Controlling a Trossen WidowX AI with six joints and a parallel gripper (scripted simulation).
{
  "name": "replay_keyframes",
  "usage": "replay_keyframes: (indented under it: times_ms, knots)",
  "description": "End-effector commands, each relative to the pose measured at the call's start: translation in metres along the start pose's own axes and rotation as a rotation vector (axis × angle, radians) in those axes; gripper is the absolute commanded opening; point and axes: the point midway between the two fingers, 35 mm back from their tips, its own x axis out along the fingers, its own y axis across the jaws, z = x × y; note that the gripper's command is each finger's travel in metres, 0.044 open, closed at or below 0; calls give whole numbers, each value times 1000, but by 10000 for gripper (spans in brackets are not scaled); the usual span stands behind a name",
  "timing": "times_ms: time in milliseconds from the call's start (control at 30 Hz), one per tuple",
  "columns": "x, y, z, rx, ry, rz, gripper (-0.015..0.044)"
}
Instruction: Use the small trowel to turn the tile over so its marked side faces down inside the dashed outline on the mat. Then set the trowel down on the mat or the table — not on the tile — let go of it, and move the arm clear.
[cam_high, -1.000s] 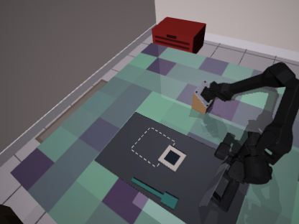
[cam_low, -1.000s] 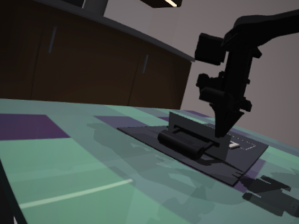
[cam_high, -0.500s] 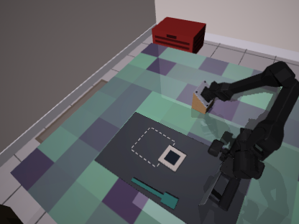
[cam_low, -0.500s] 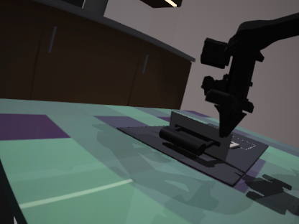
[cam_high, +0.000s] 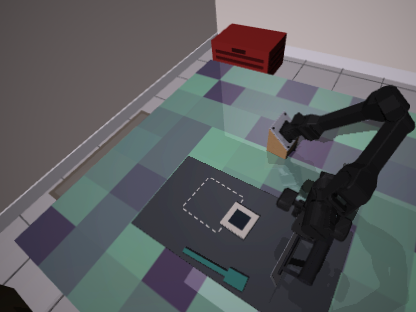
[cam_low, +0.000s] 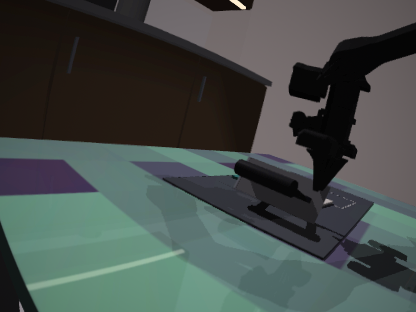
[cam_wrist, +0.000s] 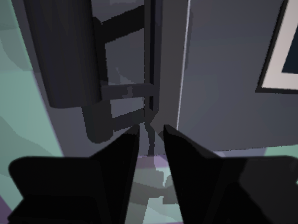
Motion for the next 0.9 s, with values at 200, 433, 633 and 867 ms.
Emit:
replay_keyframes:
  times_ms: [200, 433, 633, 867]
  knots:
    - [1, -27, -1, 2, 3, -2, 100]
    - [0, -30, 0, 3, 0, -4, 100]
    - [0, -32, 0, 4, 0, -4, 0]
    - [0, -32, 0, 3, 0, -4, 0]
